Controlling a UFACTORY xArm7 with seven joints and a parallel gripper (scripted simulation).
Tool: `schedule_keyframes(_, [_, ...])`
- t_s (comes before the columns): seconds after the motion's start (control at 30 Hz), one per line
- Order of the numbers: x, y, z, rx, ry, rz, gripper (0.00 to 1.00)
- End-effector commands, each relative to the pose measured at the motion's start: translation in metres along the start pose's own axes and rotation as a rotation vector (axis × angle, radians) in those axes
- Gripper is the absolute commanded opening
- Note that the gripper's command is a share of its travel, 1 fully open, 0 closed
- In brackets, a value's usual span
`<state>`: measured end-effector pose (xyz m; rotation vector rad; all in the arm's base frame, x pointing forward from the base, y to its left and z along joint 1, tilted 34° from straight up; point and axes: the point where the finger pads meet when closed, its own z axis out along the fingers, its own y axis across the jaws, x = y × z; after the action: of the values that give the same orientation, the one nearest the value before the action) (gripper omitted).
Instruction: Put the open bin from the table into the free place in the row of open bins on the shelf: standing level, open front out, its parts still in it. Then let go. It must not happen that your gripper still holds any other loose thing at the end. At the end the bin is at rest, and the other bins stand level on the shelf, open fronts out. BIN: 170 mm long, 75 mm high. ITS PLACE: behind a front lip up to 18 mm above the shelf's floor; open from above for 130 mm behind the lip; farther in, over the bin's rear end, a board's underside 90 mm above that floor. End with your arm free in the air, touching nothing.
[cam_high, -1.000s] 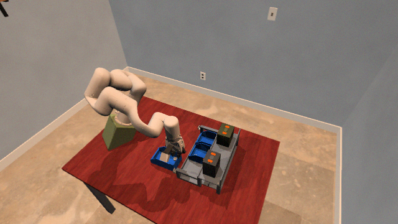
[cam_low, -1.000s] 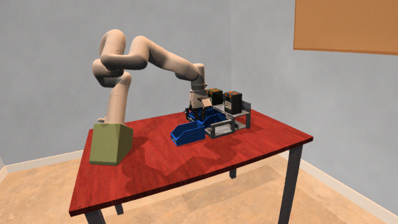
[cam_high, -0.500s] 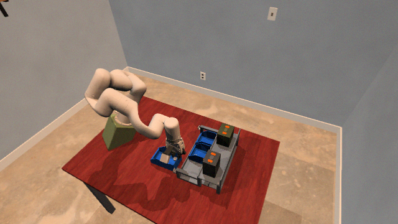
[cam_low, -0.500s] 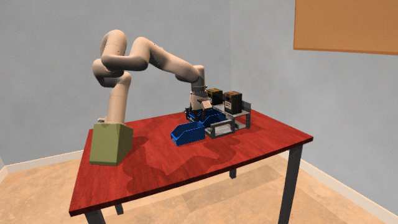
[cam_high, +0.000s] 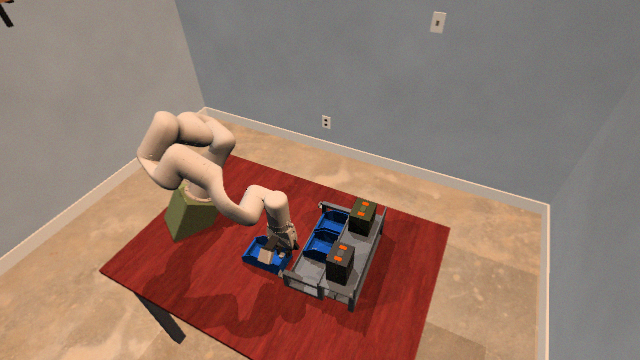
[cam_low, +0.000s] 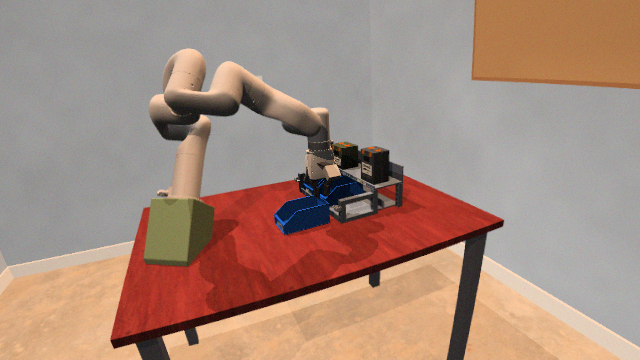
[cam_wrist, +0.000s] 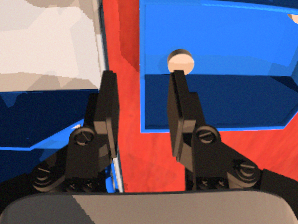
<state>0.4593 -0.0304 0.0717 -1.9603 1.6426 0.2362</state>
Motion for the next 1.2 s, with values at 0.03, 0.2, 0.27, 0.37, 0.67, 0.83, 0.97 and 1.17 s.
schedule_keyframes(0.03, [0.001, -0.001, -0.001, 0.003, 0.002, 0.000, 0.33])
schedule_keyframes(0.2, [0.001, -0.001, 0.005, 0.004, 0.002, 0.000, 0.33])
schedule_keyframes(0.27, [0.001, -0.001, 0.009, 0.003, 0.002, 0.000, 0.33])
schedule_keyframes(0.37, [0.001, -0.001, 0.009, 0.003, 0.002, 0.000, 0.33])
schedule_keyframes(0.67, [0.001, -0.001, 0.009, 0.003, 0.002, 0.000, 0.33])
schedule_keyframes(0.83, [0.001, -0.001, 0.019, 0.003, 0.002, 0.000, 0.33])
schedule_keyframes(0.97, [0.001, -0.001, 0.019, 0.003, 0.002, 0.000, 0.33])
schedule_keyframes(1.17, [0.001, -0.001, 0.019, 0.003, 0.002, 0.000, 0.33])
